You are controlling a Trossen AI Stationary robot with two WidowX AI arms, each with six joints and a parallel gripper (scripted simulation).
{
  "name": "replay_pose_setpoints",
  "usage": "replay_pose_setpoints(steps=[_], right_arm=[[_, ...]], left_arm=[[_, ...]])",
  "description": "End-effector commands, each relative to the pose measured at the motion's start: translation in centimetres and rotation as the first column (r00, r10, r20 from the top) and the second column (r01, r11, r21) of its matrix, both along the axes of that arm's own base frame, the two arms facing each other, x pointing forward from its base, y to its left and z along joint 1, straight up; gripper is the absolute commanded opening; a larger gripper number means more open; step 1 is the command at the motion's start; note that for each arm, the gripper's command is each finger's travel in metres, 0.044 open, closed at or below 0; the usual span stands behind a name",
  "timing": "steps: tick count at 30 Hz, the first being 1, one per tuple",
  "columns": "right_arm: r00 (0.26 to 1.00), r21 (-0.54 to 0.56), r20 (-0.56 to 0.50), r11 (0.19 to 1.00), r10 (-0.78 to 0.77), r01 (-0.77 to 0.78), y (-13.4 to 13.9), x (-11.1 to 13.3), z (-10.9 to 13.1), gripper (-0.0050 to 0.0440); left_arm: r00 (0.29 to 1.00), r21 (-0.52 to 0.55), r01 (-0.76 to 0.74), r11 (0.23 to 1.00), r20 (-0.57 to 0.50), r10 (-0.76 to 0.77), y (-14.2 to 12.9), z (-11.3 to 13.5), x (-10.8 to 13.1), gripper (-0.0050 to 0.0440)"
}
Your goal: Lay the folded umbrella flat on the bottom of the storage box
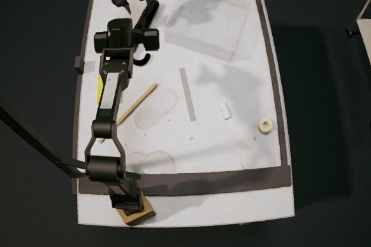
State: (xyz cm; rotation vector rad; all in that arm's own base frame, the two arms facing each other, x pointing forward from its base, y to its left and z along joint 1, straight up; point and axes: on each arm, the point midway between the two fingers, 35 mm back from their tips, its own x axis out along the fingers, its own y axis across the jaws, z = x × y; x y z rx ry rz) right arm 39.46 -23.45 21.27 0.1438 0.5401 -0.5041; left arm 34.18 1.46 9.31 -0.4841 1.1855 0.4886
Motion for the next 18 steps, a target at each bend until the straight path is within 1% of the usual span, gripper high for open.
replay_pose_setpoints(steps=[1,5,9,11,15,18], right_arm=[[1.000,-0.015,0.022,1.000,0.000,0.000,-0.1,0.0,1.2,0.0400],[1.000,-0.015,0.022,1.000,0.000,0.000,-0.1,0.0,1.2,0.0400],[1.000,-0.015,0.022,1.000,0.000,0.000,-0.1,0.0,1.2,0.0400],[1.000,-0.015,0.022,1.000,0.000,0.000,-0.1,0.0,1.2,0.0400],[1.000,-0.015,0.022,1.000,0.000,0.000,-0.1,0.0,1.2,0.0400],[1.000,-0.015,0.022,1.000,0.000,0.000,-0.1,0.0,1.2,0.0400]], left_arm=[[0.981,-0.029,-0.191,0.981,0.005,0.192,-0.1,0.4,0.7,0.0386],[0.934,-0.062,-0.357,0.932,-0.007,0.358,-0.1,0.1,0.9,0.0386],[0.858,-0.092,-0.513,0.854,-0.025,0.513,0.0,-0.1,1.2,0.0386],[0.858,-0.092,-0.513,0.854,-0.025,0.513,0.0,-0.1,1.2,0.0386],[0.724,-0.124,-0.688,0.715,-0.055,0.687,0.2,-0.4,1.4,0.0386],[0.604,-0.145,-0.795,0.589,-0.086,0.793,0.3,-0.7,1.6,0.0386]])
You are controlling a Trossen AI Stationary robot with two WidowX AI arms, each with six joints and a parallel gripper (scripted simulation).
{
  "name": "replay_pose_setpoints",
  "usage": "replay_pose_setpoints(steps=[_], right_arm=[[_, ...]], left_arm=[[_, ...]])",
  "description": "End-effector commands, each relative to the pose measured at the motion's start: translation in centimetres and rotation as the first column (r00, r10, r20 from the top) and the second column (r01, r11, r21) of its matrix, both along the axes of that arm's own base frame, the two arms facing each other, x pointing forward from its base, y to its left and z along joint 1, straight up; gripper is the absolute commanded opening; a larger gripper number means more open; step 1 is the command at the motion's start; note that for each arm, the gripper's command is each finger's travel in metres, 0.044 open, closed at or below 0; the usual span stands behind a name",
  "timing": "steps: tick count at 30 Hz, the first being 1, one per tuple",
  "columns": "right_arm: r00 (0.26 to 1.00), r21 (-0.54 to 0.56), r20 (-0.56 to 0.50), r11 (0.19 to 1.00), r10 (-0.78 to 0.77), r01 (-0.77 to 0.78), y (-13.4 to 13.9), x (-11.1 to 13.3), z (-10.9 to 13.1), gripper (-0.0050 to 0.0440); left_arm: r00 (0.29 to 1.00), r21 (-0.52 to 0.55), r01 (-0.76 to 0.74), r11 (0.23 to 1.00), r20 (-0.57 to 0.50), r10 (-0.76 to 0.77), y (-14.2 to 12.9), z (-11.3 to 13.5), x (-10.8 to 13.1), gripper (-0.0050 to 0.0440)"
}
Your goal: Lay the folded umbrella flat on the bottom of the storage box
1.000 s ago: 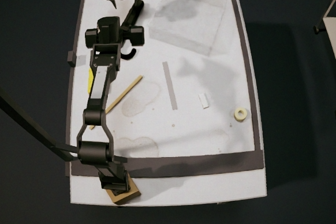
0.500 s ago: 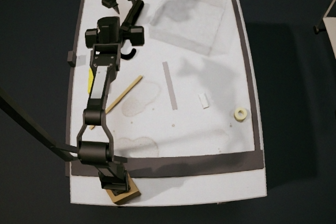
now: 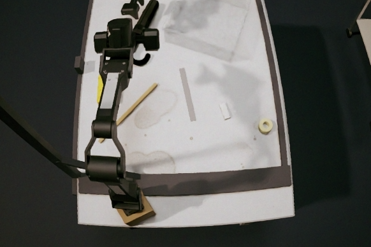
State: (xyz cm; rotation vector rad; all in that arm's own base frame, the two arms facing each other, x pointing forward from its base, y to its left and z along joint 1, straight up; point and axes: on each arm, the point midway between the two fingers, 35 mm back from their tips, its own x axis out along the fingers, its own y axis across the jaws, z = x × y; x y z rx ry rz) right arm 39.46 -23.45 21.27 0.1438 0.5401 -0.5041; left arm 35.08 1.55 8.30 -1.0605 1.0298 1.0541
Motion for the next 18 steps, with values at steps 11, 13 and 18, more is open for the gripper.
replay_pose_setpoints(steps=[11,13,18], right_arm=[[1.000,-0.015,0.022,1.000,0.000,0.000,-0.1,0.0,1.2,0.0400],[1.000,-0.015,0.022,1.000,0.000,0.000,-0.1,0.0,1.2,0.0400],[1.000,-0.015,0.022,1.000,0.000,0.000,-0.1,0.0,1.2,0.0400]], left_arm=[[0.804,-0.114,-0.594,0.796,-0.045,0.593,0.5,-0.3,1.3,0.0386],[0.716,-0.132,-0.696,0.706,-0.065,0.695,0.6,-0.5,1.4,0.0386],[0.513,-0.159,-0.855,0.494,-0.109,0.852,0.8,-0.9,1.7,0.0386]])
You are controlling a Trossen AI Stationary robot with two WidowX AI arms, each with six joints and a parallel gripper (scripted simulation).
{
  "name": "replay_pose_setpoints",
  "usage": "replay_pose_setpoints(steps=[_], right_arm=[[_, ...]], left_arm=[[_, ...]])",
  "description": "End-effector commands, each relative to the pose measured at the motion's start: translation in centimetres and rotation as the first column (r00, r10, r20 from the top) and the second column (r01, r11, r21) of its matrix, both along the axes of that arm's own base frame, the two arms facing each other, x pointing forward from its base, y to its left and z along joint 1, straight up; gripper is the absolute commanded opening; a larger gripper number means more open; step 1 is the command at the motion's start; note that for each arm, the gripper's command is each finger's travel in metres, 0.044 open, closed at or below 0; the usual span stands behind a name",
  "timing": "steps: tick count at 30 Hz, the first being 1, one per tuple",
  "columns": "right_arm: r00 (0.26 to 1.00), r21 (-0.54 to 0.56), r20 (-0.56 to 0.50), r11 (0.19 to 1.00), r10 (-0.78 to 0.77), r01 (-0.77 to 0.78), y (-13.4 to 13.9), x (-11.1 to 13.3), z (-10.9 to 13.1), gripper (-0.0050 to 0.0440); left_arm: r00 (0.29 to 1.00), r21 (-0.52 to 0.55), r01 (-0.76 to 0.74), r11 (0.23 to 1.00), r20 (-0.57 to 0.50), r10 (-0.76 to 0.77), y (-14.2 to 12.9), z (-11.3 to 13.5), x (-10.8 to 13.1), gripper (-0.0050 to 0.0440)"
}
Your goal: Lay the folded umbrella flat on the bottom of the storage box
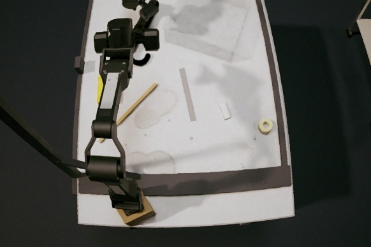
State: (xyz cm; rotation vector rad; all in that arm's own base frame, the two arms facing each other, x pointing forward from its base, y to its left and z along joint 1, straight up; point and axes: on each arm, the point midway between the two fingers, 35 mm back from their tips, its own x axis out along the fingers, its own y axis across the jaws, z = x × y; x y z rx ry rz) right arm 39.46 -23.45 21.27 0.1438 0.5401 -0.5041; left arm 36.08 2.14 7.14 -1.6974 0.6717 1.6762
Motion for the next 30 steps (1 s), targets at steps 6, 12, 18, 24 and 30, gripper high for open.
replay_pose_setpoints(steps=[6,12,18,24,30], right_arm=[[1.000,-0.015,0.022,1.000,0.000,0.000,-0.1,0.0,1.2,0.0400],[1.000,-0.015,0.022,1.000,0.000,0.000,-0.1,0.0,1.2,0.0400],[1.000,-0.015,0.022,1.000,0.000,0.000,-0.1,0.0,1.2,0.0400],[1.000,-0.015,0.022,1.000,0.000,0.000,-0.1,0.0,1.2,0.0400],[1.000,-0.015,0.022,1.000,0.000,0.000,-0.1,0.0,1.2,0.0400]], left_arm=[[0.911,-0.079,-0.412,0.908,-0.019,0.412,0.5,-0.1,0.9,0.0386],[0.865,-0.096,-0.501,0.860,-0.030,0.500,0.6,-0.2,0.9,0.0386],[0.858,-0.091,-0.514,0.853,-0.045,0.512,0.5,-0.7,0.6,0.0386],[0.858,-0.087,-0.513,0.854,-0.050,0.510,0.5,-1.8,0.4,0.0386],[0.859,-0.087,-0.512,0.855,-0.050,0.510,0.5,-2.4,0.4,0.0386]])
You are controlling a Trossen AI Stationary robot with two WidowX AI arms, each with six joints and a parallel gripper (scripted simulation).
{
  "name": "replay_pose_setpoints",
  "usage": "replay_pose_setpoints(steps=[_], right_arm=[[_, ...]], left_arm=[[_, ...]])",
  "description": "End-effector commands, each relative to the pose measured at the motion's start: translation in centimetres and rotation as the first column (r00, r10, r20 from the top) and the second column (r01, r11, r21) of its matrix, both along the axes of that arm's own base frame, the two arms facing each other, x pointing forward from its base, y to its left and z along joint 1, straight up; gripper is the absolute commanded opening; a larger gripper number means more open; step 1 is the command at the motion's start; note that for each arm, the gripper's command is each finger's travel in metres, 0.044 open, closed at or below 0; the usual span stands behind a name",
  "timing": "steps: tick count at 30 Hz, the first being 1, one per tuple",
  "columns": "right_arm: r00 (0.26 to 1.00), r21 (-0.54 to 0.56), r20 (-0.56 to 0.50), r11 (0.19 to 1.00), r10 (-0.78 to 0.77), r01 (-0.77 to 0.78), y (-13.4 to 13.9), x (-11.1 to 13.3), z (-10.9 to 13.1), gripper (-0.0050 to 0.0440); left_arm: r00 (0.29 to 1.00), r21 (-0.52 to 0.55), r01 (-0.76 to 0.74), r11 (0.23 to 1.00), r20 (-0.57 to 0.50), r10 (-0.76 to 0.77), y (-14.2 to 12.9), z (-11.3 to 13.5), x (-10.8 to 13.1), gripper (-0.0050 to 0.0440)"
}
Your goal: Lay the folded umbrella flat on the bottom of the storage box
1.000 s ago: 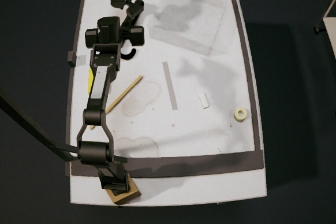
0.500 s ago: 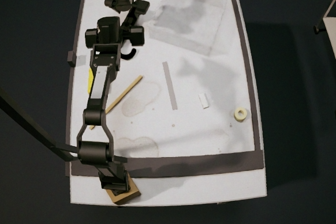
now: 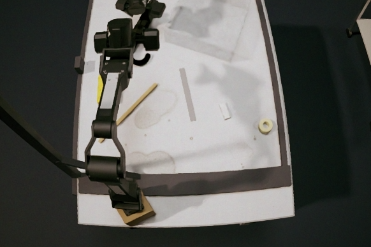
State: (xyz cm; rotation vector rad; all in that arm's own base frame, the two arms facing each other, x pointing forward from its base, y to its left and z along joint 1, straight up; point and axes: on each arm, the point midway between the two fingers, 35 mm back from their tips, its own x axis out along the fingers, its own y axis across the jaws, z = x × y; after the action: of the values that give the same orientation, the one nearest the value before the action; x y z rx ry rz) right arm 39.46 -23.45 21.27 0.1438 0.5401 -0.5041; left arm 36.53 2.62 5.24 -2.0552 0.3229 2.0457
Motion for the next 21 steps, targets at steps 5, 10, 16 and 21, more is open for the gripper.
replay_pose_setpoints(steps=[5,10,16,21], right_arm=[[1.000,-0.015,0.022,1.000,0.000,0.000,-0.1,0.0,1.2,0.0400],[1.000,-0.015,0.022,1.000,0.000,0.000,-0.1,0.0,1.2,0.0400],[1.000,-0.015,0.022,1.000,0.000,0.000,-0.1,0.0,1.2,0.0400],[1.000,-0.015,0.022,1.000,0.000,0.000,-0.1,0.0,1.2,0.0400]], left_arm=[[1.000,-0.003,-0.003,1.000,-0.003,0.003,0.0,-1.3,-0.1,0.0386],[1.000,-0.003,-0.003,1.000,-0.003,0.003,0.0,-2.0,-0.1,0.0386],[1.000,-0.003,-0.003,1.000,-0.003,0.003,0.0,-2.7,-0.1,0.0386],[1.000,-0.003,-0.003,1.000,-0.003,0.003,0.0,-3.5,-0.1,0.0386]])
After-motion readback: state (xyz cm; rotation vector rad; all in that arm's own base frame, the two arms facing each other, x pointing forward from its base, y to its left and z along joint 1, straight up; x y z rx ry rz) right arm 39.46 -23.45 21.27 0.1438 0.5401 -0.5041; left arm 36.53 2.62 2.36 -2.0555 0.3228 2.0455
